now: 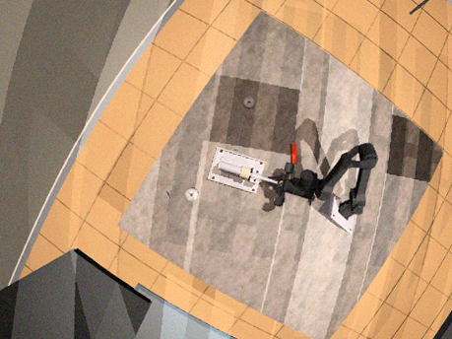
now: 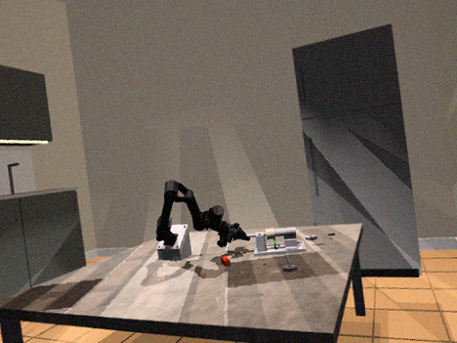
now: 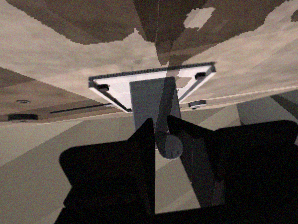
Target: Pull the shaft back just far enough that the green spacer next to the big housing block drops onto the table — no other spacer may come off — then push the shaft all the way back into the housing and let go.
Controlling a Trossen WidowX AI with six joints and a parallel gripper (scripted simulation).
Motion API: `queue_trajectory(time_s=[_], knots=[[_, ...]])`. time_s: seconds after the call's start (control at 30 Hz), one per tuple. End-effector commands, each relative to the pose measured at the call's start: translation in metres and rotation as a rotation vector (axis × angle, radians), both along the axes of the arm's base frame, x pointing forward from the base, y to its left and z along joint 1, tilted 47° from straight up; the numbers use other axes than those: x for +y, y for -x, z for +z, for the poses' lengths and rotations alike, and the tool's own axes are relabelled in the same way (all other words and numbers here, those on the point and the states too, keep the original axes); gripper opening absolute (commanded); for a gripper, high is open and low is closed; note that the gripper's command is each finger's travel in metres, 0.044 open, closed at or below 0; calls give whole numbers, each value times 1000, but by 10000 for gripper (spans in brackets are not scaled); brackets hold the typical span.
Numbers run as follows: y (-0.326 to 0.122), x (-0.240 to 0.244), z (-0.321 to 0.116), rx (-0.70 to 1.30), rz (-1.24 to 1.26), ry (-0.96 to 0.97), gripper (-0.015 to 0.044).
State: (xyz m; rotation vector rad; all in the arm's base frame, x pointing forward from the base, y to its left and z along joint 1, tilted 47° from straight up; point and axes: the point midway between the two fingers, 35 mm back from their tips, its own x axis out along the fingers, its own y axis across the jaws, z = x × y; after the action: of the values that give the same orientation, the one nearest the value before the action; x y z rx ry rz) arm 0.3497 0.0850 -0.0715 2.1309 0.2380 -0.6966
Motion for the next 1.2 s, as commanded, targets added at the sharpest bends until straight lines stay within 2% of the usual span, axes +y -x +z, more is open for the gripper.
queue_trajectory(time_s=[0.0, 1.17], knots=[[-3, 1, 0, -4, -1, 0, 0], [-14, 5, -3, -4, -1, 0, 0]])
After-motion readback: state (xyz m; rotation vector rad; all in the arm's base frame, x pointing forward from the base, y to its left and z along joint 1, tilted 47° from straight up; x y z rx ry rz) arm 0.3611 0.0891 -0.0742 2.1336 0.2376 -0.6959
